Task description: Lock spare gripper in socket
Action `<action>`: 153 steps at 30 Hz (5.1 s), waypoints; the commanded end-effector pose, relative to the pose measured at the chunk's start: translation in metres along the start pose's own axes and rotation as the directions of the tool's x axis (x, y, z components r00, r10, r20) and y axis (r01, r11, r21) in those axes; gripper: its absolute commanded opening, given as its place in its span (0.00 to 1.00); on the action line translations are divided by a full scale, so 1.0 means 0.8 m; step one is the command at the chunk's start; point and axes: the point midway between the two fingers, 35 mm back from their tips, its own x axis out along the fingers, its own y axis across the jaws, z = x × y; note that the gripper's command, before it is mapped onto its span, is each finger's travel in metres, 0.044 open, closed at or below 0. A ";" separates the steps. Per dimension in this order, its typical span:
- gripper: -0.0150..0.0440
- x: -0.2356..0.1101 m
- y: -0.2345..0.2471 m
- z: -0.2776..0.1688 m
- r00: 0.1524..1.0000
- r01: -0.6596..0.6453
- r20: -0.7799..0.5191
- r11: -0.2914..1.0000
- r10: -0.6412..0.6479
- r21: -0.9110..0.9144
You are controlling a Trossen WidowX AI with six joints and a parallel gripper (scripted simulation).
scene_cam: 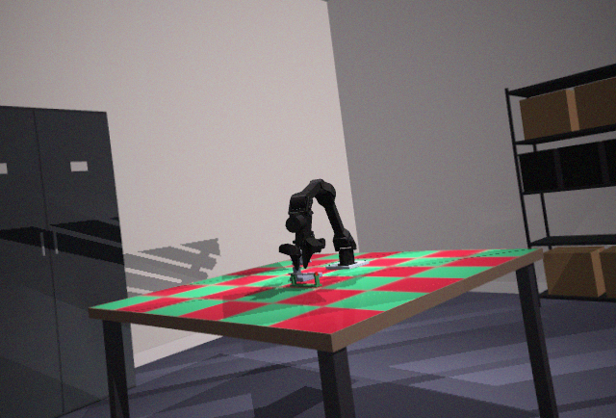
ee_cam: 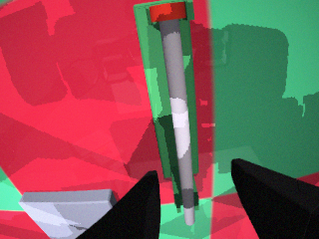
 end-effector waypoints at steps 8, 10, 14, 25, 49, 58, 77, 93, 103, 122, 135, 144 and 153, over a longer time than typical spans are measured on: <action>0.56 0.025 0.002 0.005 1.000 -0.007 -0.010 1.000 0.007 -0.007; 0.56 0.029 0.002 0.007 1.000 -0.007 -0.010 1.000 0.007 -0.007; 0.56 0.037 0.002 0.009 1.000 -0.008 -0.010 1.000 0.008 -0.007; 0.56 0.058 0.004 0.014 1.000 -0.008 -0.010 1.000 0.008 -0.007; 0.25 0.059 0.003 0.015 1.000 -0.008 -0.010 1.000 0.008 -0.007; 0.25 0.037 0.002 0.010 1.000 -0.008 -0.010 1.000 0.008 -0.007; 0.25 -0.021 0.003 -0.006 1.000 -0.008 -0.010 1.000 0.008 -0.007; 0.25 -0.016 0.006 -0.005 1.000 -0.023 -0.012 1.000 0.023 -0.009; 0.25 -0.029 0.034 -0.006 1.000 -0.025 -0.009 1.000 0.025 -0.006; 0.25 -0.046 0.101 -0.012 0.999 -0.034 -0.004 0.999 0.034 -0.004; 0.25 -0.038 0.125 -0.012 0.999 -0.039 -0.002 0.999 0.039 -0.001; 0.25 0.005 0.125 -0.001 0.999 -0.040 -0.001 0.999 0.040 0.000; 0.25 0.016 0.130 0.000 0.999 -0.037 0.001 0.999 0.037 0.002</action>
